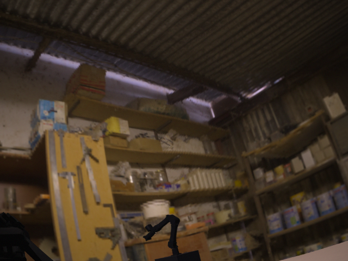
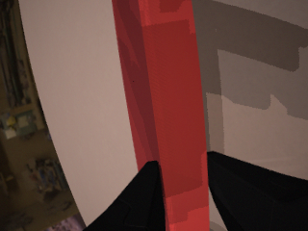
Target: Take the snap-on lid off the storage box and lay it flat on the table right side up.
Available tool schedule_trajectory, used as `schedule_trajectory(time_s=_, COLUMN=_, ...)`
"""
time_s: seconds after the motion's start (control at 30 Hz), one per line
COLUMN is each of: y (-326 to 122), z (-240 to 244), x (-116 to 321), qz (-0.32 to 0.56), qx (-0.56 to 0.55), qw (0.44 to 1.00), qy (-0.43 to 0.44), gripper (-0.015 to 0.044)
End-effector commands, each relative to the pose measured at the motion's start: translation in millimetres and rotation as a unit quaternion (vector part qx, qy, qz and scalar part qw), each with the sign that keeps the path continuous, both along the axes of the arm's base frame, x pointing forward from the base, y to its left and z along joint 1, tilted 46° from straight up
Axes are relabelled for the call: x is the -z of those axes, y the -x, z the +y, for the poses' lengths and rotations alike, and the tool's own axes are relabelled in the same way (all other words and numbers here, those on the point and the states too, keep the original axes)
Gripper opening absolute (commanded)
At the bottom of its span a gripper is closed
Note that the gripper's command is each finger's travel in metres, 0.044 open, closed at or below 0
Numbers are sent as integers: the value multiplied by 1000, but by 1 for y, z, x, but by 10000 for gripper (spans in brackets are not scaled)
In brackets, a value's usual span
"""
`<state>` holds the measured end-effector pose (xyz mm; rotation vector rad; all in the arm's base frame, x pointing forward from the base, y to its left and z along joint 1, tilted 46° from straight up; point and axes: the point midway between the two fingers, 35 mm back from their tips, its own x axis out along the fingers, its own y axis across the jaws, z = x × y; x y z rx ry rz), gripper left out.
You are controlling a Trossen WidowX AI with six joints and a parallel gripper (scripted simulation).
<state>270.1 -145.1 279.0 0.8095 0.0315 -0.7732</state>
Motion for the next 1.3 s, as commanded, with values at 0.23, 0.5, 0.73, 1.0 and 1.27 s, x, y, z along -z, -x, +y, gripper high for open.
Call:
schedule_trajectory(time_s=0.23, y=-1, z=-6, x=8, qz=1, qx=-5, qw=1000, qy=0, gripper=0)
schedule_trajectory(time_s=0.5, y=-1, z=-10, x=13, qz=1, qx=-5, qw=1000, qy=0, gripper=0)
schedule_trajectory(time_s=0.73, y=-1, z=-14, x=16, qz=1, qx=-5, qw=1000, qy=0, gripper=0)
schedule_trajectory(time_s=1.0, y=-1, z=-19, x=21, qz=1, qx=-5, qw=1000, qy=1, gripper=0)
schedule_trajectory(time_s=1.27, y=-1, z=-23, x=25, qz=1, qx=-5, qw=1000, qy=1, gripper=0)
